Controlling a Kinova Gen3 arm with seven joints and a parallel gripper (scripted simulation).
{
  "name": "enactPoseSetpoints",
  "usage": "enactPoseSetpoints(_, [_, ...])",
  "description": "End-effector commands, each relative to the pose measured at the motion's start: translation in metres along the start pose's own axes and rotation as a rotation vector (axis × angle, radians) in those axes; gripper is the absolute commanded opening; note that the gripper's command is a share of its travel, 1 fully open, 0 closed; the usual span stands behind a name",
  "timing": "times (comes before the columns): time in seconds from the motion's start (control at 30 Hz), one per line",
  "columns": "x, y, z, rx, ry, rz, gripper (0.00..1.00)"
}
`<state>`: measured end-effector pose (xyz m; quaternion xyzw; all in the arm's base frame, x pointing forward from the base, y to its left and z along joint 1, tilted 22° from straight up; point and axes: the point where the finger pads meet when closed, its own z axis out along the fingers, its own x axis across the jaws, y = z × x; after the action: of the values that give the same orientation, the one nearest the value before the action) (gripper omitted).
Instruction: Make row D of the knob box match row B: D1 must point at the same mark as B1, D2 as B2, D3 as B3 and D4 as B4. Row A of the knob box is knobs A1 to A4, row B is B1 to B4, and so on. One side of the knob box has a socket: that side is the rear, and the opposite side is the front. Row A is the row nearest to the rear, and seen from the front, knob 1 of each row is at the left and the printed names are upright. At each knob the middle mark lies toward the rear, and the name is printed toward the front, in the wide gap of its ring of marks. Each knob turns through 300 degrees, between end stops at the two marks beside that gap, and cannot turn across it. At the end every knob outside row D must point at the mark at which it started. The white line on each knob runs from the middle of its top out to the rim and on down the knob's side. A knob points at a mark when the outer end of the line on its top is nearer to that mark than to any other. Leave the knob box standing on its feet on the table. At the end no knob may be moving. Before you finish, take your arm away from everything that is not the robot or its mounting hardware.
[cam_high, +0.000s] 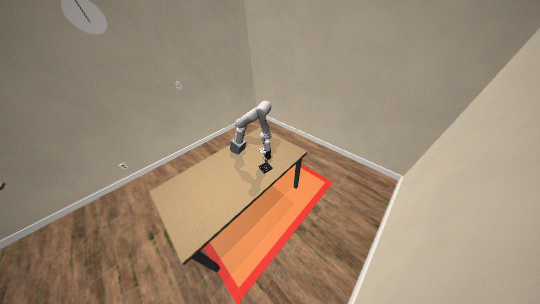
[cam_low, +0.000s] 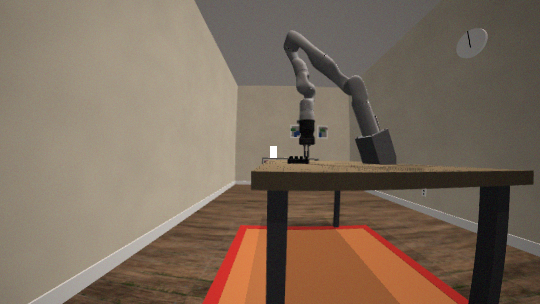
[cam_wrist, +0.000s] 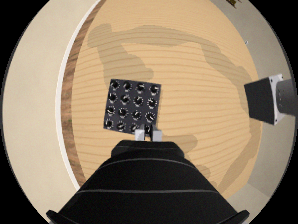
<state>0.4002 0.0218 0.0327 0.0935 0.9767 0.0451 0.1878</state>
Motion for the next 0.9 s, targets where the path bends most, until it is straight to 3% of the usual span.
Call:
enactPoseSetpoints(0.0, [-0.0013, 0.0000, 0.0005, 0.002, -0.004, -0.040, 0.30])
enactPoseSetpoints(0.87, [-0.0015, 0.0000, 0.0005, 0.003, -0.004, -0.322, 0.30])
